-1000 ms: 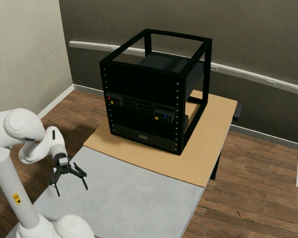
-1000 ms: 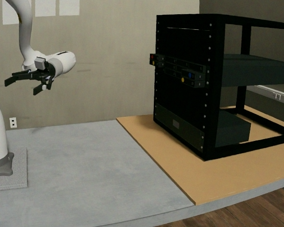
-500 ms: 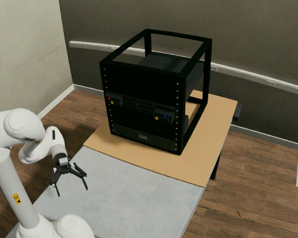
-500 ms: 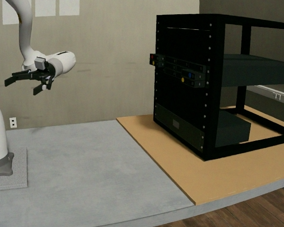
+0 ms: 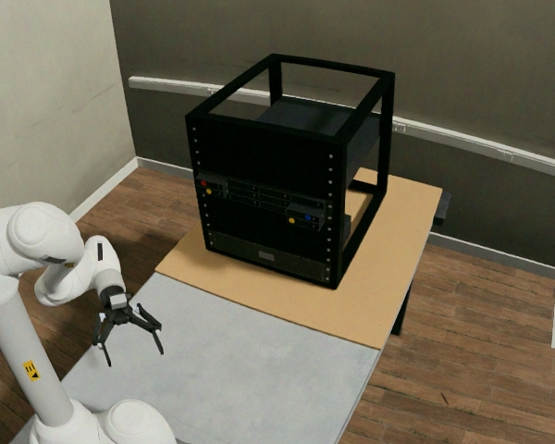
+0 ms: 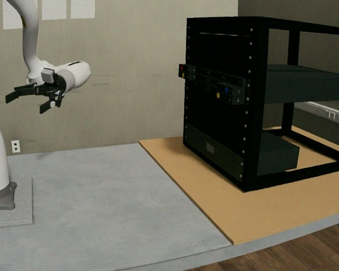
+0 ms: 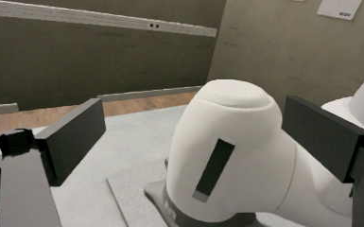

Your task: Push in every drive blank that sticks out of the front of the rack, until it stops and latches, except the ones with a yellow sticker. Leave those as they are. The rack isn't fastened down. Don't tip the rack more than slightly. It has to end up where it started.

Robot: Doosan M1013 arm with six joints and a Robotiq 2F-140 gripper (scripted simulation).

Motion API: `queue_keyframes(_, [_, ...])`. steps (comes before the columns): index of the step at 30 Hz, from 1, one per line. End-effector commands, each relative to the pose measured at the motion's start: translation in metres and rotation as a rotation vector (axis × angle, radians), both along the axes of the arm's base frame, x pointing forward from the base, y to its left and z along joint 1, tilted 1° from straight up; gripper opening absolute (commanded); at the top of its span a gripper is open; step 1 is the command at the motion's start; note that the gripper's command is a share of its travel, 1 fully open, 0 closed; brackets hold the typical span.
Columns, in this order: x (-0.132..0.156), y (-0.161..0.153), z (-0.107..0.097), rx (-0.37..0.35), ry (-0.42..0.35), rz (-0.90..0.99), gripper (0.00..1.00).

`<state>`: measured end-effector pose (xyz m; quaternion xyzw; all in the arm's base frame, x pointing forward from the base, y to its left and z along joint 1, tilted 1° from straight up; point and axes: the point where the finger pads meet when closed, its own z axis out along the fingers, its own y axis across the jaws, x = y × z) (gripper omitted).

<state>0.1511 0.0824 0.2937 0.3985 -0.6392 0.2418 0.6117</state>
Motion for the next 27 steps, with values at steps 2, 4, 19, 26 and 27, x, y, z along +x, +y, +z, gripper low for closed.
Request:
queue_keyframes(2, [0.0001, 0.0001, 0.0002, 0.001, 0.0, 0.0, 1.0])
queue_keyframes(4, [0.0001, 0.0001, 0.0002, 0.001, 0.0, 0.0, 1.0])
queue_keyframes(19, [0.0007, -0.0007, -0.0001, 0.001, -0.001, 0.002, 1.0])
queue_keyframes(26, [0.0046, -0.0054, -0.0017, 0.004, -0.007, 0.015, 1.0])
queue_keyframes(27, [0.0056, -0.0066, -0.002, 0.004, -0.009, 0.018, 1.0])
